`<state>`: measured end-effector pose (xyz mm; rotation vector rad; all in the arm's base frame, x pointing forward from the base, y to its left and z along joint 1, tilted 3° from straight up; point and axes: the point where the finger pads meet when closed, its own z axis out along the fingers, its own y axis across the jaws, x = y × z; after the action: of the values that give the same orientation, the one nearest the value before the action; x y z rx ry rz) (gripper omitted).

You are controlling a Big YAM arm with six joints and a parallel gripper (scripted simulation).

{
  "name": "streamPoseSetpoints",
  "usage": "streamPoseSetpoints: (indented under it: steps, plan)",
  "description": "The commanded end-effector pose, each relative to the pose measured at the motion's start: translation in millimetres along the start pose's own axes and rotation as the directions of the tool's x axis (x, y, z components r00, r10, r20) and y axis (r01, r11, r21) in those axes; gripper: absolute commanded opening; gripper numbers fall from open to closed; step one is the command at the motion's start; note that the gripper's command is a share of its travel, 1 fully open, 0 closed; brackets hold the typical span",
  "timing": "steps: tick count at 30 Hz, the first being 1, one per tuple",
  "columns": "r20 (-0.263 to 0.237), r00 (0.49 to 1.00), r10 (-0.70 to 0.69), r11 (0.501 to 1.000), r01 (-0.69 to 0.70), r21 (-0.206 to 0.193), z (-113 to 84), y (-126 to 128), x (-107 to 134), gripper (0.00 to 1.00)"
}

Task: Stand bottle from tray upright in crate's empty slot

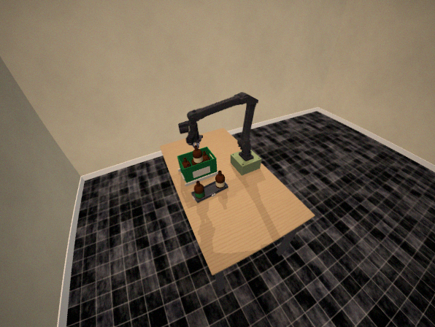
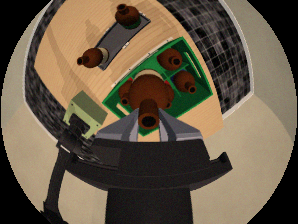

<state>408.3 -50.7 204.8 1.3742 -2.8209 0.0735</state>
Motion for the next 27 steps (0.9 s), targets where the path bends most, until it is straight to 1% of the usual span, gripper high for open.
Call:
streamPoseSetpoints:
  steps: [1,20,27]
  plan:
    - [0.01,1.0,-0.006,1.0,0.005,0.012,-0.1,-3.1,1.3,0.0]
    - [0.009,1.0,-0.006,1.0,0.005,0.011,0.2,-3.1,1.3,0.0]
    - [0.007,1.0,-0.006,1.0,0.006,0.007,4.1,-3.9,1.0,0.0]
